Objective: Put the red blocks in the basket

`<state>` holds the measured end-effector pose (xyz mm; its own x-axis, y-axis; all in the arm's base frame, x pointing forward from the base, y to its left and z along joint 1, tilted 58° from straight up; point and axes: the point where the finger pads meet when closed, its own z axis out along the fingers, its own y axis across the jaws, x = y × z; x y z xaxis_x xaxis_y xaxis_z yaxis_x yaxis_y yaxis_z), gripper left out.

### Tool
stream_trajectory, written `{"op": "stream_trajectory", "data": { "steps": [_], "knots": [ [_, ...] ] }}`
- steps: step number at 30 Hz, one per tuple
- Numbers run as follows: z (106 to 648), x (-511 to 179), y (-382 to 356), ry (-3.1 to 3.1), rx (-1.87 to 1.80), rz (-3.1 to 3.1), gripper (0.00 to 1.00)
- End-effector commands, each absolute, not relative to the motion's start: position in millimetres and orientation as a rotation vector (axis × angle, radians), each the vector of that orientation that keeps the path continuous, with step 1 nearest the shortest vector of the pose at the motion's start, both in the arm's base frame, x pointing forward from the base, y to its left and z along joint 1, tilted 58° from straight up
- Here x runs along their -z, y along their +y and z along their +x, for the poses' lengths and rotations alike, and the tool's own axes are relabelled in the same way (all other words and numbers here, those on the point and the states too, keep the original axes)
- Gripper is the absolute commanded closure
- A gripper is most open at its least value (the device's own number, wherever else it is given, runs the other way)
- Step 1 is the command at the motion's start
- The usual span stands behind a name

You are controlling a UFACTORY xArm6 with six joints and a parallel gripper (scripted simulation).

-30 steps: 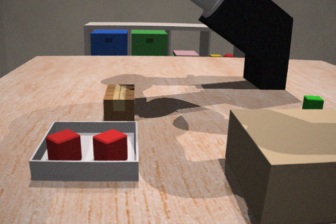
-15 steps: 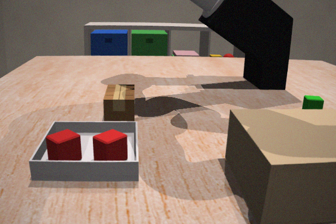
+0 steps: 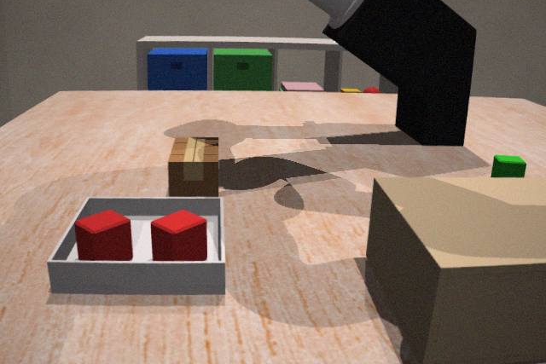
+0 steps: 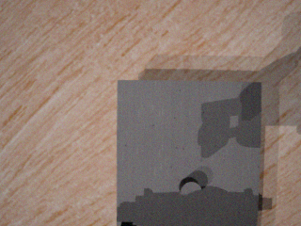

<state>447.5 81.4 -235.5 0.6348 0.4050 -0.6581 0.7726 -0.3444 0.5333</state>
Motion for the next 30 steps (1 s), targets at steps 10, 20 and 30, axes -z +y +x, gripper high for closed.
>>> {"op": "stream_trajectory", "data": {
  "steps": [10, 20, 30],
  "knots": [
    [483.4, 124.2, 46.9, 0.694, 0.376, 2.078, 0.0],
    [470.7, 39.5, -5.0, 0.332, 0.176, 2.15, 0.0],
    [428.0, -21.9, -56.0, 0.071, 0.043, 2.144, 0.0]
  ]
}}
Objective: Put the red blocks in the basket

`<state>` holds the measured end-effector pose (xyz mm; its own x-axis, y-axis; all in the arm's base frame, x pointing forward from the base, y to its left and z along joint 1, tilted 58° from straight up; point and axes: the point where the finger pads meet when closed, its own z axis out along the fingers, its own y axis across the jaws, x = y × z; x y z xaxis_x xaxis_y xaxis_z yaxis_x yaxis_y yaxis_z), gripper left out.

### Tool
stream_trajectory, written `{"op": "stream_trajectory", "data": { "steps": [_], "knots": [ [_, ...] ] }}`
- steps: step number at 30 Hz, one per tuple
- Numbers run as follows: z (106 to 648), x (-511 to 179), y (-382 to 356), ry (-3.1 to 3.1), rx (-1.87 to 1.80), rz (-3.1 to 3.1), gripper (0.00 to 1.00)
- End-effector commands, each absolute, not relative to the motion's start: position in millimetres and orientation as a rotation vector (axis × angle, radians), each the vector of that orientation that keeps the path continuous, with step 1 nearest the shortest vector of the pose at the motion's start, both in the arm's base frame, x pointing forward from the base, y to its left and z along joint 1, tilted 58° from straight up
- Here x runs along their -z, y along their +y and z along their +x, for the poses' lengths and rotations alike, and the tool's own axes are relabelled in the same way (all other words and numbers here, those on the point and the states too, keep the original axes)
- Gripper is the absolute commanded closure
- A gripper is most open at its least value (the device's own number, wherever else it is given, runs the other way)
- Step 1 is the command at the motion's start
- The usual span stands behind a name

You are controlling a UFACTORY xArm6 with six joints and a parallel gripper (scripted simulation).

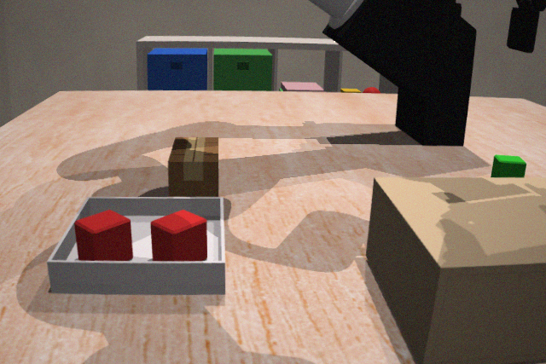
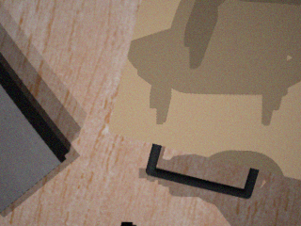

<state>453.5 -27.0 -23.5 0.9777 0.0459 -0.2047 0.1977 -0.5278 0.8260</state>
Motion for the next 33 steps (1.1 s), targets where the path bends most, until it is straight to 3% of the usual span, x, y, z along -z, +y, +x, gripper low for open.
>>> {"op": "stream_trajectory", "data": {
  "steps": [1, 33],
  "knots": [
    [423.3, -26.4, -60.3, 0.051, 0.033, 2.142, 0.0],
    [282.4, -190.9, -185.0, -0.014, 0.001, 2.132, 0.0]
  ]
}}
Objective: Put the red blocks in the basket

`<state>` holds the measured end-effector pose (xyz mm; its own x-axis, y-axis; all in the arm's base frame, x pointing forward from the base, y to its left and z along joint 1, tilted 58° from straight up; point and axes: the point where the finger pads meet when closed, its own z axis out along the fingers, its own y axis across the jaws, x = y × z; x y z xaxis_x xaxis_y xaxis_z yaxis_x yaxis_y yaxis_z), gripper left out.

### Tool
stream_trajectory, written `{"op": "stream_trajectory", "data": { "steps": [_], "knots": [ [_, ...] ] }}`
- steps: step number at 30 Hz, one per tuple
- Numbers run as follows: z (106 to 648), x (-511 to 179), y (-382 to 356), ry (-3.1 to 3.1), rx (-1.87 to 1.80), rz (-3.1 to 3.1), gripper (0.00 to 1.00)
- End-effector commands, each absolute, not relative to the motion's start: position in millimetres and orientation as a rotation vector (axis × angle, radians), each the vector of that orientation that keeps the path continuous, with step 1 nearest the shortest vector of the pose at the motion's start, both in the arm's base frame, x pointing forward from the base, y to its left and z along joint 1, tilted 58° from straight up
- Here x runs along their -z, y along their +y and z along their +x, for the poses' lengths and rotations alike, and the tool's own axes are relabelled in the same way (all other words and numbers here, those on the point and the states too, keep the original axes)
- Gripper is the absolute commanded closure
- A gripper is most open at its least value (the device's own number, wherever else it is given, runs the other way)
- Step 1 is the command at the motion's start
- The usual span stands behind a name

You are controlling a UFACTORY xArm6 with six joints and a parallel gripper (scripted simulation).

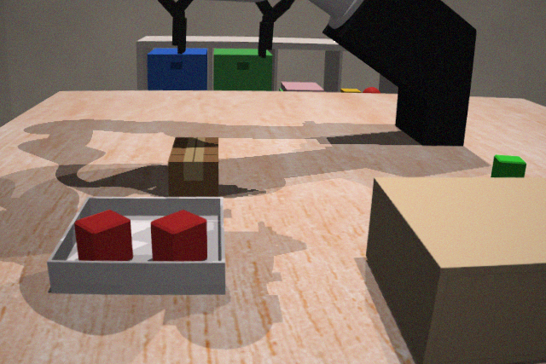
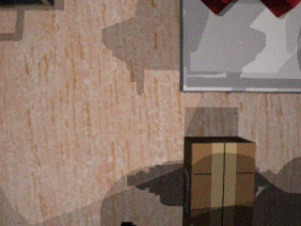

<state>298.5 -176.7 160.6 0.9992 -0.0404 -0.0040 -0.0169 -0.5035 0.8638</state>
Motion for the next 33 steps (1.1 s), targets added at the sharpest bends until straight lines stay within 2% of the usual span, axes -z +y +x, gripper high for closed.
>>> {"op": "stream_trajectory", "data": {
  "steps": [1, 16, 17, 33],
  "knots": [
    [282.4, -190.9, -185.0, -0.014, 0.001, 2.132, 0.0],
    [282.4, -190.9, -185.0, -0.014, 0.001, 2.132, 0.0],
    [282.4, -190.9, -185.0, -0.014, 0.001, 2.132, 0.1],
    [282.4, -190.9, -185.0, -0.014, 0.001, 2.132, 0.1]
  ]
}}
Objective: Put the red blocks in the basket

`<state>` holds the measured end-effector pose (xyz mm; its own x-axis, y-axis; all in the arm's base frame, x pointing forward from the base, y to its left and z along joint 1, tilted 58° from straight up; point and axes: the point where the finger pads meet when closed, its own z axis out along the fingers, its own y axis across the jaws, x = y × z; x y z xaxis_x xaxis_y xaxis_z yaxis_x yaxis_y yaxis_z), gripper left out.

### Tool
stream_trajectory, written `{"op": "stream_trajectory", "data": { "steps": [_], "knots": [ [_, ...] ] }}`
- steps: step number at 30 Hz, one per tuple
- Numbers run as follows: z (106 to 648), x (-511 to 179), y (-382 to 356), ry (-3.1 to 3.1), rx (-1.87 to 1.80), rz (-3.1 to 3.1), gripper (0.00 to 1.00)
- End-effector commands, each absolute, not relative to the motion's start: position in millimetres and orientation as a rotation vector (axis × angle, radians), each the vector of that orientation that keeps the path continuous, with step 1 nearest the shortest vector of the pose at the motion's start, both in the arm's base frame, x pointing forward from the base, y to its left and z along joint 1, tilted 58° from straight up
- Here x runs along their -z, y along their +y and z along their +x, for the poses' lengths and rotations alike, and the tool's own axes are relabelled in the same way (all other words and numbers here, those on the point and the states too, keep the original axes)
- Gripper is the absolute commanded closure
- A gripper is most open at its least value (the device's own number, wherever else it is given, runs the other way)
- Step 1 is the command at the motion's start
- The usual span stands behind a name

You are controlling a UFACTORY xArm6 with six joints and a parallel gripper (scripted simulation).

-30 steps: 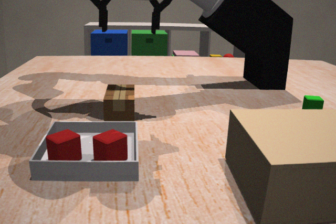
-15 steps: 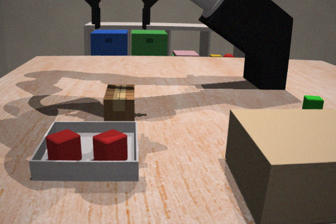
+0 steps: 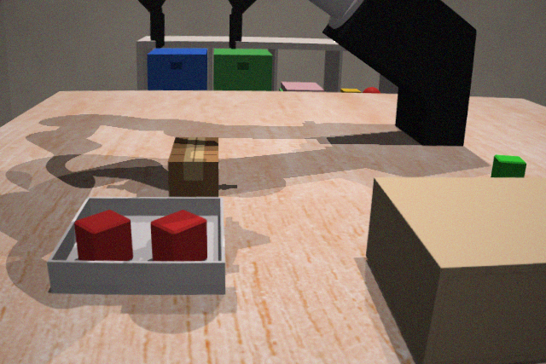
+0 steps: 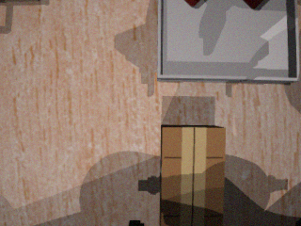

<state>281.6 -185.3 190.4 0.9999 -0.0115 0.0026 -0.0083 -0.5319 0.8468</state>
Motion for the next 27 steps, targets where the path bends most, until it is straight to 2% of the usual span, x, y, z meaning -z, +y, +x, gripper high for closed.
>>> {"op": "stream_trajectory", "data": {
  "steps": [1, 27],
  "knots": [
    [282.4, -190.9, -185.0, -0.014, 0.001, 2.132, 0.1],
    [282.4, -189.1, -187.9, -0.014, 0.001, 2.133, 0.1]
  ]
}}
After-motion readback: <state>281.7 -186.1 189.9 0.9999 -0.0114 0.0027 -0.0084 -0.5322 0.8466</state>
